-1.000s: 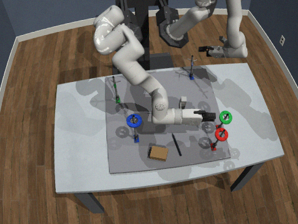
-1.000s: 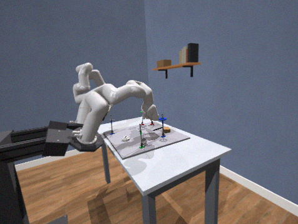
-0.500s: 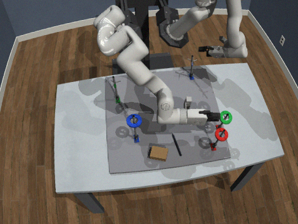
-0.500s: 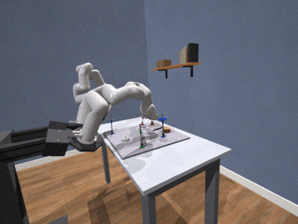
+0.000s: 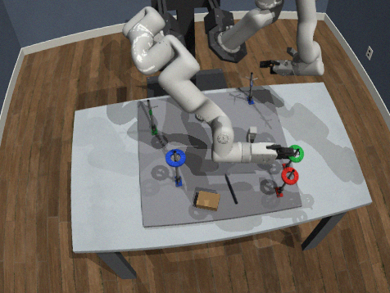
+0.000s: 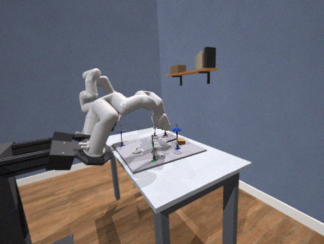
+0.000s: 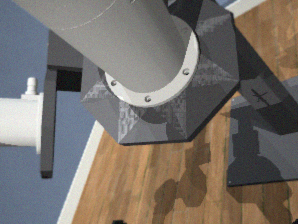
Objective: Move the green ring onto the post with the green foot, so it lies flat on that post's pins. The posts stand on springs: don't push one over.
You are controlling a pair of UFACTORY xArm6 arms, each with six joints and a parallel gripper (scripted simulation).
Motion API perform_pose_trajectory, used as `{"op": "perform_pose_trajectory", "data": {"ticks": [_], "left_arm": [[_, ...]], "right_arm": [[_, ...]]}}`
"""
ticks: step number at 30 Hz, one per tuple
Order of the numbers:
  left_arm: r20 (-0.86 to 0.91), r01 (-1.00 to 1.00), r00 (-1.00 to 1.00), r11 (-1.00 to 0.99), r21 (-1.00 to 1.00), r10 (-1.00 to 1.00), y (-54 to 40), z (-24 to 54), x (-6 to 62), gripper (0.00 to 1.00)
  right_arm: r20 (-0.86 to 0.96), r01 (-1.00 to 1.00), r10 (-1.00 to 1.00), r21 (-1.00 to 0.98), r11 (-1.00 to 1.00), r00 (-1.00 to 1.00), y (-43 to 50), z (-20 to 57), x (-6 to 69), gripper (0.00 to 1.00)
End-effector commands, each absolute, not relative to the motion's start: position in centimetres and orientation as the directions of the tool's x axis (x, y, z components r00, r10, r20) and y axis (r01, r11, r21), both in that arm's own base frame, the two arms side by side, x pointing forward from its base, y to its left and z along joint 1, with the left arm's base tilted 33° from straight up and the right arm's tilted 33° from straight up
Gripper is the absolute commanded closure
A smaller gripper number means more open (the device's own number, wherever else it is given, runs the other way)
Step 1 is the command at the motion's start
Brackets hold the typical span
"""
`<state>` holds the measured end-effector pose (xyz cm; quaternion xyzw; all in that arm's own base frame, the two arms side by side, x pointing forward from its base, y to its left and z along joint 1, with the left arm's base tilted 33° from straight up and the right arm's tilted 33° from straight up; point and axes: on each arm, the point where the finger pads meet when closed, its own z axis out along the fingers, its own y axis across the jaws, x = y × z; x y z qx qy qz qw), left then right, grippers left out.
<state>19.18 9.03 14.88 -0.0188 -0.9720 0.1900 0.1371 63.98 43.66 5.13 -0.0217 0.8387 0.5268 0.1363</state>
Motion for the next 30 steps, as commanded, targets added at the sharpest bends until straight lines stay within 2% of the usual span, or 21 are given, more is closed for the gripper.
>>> {"op": "perform_pose_trajectory", "data": {"ticks": [1,17,18,30], "left_arm": [[0.258,-0.015,-0.962,0.927,-0.374,0.089,9.05,14.92,19.2,0.0],[0.258,-0.015,-0.962,0.927,-0.374,0.089,9.05,14.92,19.2,0.0],[0.258,-0.015,-0.962,0.927,-0.374,0.089,9.05,14.92,19.2,0.0],[0.258,-0.015,-0.962,0.927,-0.374,0.089,9.05,14.92,19.2,0.0]], "right_arm": [[-0.253,-0.182,0.106,0.878,0.443,-0.962,44.31,5.05,64.16,0.76],[-0.253,-0.182,0.106,0.878,0.443,-0.962,43.91,5.26,64.03,0.76],[-0.253,-0.182,0.106,0.878,0.443,-0.962,43.93,5.25,64.04,0.99],[-0.253,-0.182,0.106,0.878,0.443,-0.962,43.93,5.25,64.04,0.99]]}}
